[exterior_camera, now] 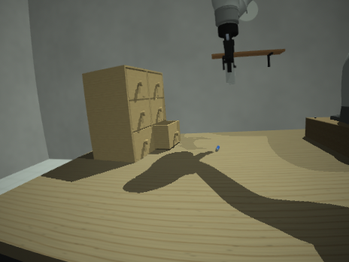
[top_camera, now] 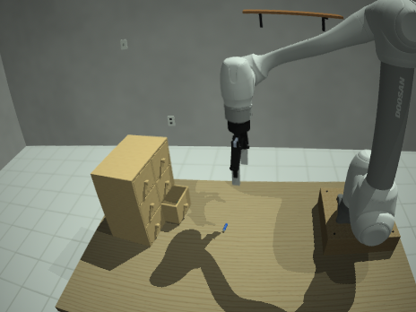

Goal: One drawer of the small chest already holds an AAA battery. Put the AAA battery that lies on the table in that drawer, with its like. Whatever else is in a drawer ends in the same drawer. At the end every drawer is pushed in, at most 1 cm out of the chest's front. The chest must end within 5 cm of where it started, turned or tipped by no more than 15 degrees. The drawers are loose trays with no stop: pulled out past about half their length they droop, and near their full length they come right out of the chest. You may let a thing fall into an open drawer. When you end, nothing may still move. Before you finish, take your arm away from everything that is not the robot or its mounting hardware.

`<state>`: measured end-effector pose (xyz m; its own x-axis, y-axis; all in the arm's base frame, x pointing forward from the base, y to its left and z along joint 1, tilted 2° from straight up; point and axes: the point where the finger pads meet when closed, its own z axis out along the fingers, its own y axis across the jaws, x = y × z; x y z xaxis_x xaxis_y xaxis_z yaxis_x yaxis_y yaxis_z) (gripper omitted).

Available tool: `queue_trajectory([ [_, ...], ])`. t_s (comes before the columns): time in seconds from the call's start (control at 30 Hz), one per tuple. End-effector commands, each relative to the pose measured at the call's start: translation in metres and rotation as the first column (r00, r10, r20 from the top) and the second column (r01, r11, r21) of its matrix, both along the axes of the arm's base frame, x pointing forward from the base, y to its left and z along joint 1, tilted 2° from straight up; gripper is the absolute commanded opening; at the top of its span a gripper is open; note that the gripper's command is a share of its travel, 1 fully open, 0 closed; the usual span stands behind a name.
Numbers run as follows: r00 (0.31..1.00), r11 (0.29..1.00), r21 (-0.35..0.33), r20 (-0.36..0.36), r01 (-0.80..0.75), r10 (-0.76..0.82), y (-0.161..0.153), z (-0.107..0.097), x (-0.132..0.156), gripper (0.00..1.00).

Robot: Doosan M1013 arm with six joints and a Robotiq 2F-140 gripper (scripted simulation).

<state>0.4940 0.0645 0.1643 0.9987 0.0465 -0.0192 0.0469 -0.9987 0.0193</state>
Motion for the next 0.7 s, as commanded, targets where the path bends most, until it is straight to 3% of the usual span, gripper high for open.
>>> queue_trajectory([
  [0.0, 1.000, 1.000, -0.004, -0.004, 0.005, -0.005, 0.000, 0.000, 0.001, 1.00],
  [0.43, 1.000, 1.000, -0.004, -0.004, 0.005, -0.005, 0.000, 0.008, 0.001, 1.00],
  [0.67, 1.000, 1.000, -0.004, -0.004, 0.005, -0.005, 0.001, 0.045, 0.002, 1.00],
])
